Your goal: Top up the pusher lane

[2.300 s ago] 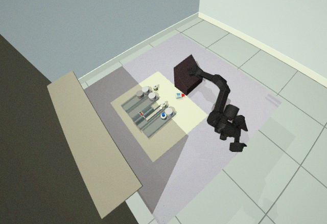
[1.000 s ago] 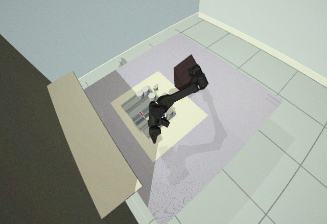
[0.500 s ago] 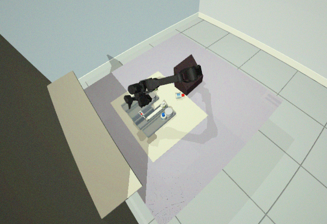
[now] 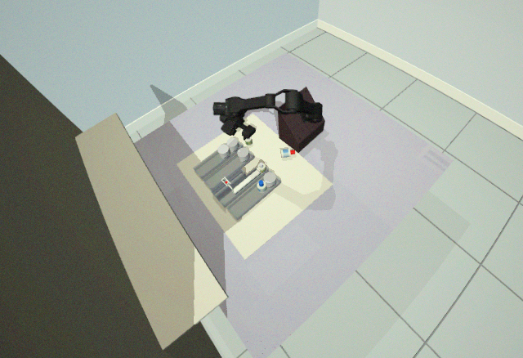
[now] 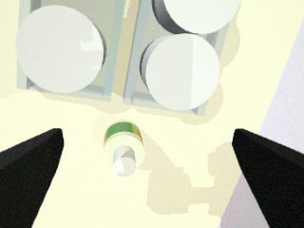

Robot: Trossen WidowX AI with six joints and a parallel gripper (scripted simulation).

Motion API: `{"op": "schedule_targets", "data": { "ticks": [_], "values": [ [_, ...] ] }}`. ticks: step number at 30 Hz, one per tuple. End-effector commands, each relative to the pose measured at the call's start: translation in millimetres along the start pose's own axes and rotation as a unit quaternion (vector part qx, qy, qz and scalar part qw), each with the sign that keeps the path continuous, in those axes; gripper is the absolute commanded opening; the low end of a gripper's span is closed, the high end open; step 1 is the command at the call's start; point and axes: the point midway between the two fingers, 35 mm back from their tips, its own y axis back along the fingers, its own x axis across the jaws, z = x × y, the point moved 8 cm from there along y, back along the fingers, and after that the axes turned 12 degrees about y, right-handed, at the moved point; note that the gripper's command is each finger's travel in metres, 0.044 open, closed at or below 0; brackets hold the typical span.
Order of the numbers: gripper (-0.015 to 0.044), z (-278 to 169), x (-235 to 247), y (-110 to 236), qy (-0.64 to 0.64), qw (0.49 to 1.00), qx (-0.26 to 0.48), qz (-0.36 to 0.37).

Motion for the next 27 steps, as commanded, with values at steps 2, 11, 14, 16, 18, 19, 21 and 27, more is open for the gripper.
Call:
{"op": "schedule_targets", "data": {
  "ticks": [2, 11, 14, 16, 18, 19, 21, 27],
  "values": [
    [0.0440, -39.2, 8.3, -4.8, -0.113, 0.991, 0.044, 0.055],
    [0.0440, -41.7, 11.4, -30.4, -0.115, 0.991, 0.045, 0.057],
    [0.0440, -41.7, 11.4, -30.4, -0.115, 0.991, 0.045, 0.057],
    [0.0440, -42.2, 12.9, -36.1, -0.115, 0.991, 0.045, 0.057],
    [0.0440, -42.5, 13.6, -39.6, -0.115, 0.991, 0.045, 0.057],
    [0.0440, -42.9, 14.4, -45.3, -0.115, 0.991, 0.045, 0.057],
    [0.0440, -43.5, 15.7, -52.7, -0.115, 0.991, 0.045, 0.057],
    [0.0440, -43.7, 16.1, -56.7, -0.115, 0.991, 0.045, 0.057]
  ]
}}
